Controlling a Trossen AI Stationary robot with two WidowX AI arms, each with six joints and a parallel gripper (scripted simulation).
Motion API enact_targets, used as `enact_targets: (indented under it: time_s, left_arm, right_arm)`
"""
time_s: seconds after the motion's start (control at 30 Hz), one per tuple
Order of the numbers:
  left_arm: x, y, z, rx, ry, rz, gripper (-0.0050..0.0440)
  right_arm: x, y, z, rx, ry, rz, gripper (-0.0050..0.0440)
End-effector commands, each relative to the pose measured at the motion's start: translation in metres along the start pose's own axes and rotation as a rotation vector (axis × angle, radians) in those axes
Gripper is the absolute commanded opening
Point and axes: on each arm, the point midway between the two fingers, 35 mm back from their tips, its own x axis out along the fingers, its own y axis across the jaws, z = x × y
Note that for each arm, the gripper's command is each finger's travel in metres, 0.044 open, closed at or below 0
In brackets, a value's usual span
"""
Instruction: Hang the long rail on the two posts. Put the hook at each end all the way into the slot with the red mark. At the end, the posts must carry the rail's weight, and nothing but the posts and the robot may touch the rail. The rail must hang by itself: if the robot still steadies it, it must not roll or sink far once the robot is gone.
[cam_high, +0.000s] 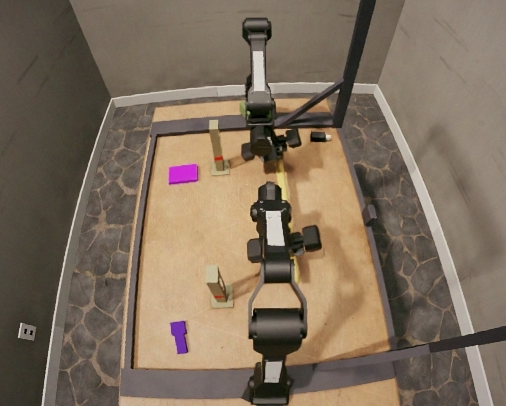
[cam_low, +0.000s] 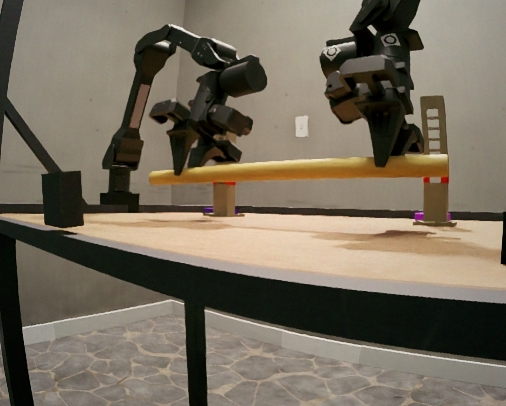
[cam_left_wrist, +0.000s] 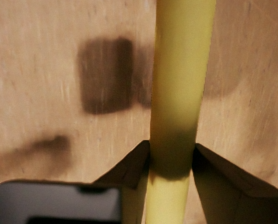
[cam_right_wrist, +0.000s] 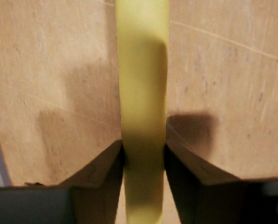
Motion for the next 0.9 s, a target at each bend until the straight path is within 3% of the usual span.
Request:
enact_targets:
  time_s: [0.0, 0.87]
  left_arm:
    - [-0.01, -0.005, 0.002, 0.018, -0.034, -0.01, -0.005]
    - [0.041, 0.015, 0.003, 0.018, -0.034, -0.01, -0.005]
  right_arm:
    - [-0.005, 0.001, 0.005, -0.009, -0.027, 0.008, -0.005]
    - [0.057, -0.022, 0.005, -0.006, -0.035, 0.033, -0.005]
